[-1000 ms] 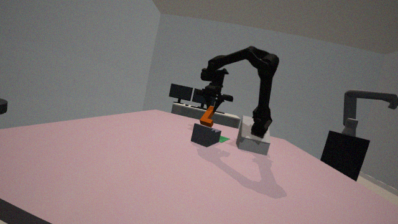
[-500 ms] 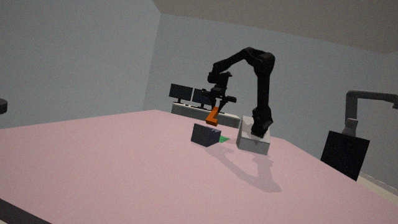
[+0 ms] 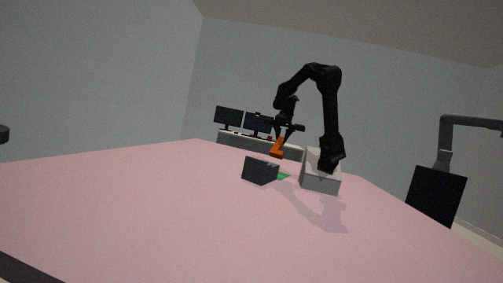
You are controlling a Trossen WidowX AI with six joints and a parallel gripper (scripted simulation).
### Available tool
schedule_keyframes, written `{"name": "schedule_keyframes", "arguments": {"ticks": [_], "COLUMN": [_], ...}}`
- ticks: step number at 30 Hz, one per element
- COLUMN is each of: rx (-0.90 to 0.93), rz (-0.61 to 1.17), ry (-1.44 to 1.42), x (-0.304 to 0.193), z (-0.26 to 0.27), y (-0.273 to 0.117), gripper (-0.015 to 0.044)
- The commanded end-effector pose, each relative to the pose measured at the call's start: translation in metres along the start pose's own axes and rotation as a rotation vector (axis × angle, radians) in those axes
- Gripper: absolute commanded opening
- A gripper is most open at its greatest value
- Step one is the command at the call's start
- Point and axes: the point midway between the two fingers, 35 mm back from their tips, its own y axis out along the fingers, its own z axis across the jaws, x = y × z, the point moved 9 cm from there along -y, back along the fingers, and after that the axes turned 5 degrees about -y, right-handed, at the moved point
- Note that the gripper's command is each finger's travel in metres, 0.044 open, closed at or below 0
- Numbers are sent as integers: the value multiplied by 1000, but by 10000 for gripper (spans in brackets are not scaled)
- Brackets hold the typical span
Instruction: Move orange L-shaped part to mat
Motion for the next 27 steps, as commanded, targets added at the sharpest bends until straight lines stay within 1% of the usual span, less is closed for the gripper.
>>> {"name": "schedule_keyframes", "arguments": {"ticks": [1, 3, 9, 27], "rx": [-1, -1, -1, -2], "rz": [6, 6, 6, 5], "ry": [-4, -4, -4, -5], "x": [-17, -25, -26, -26], "z": [4, 6, 6, 6], "y": [-1, -1, 2, 30], "gripper": [0, 0, 0, 0]}}
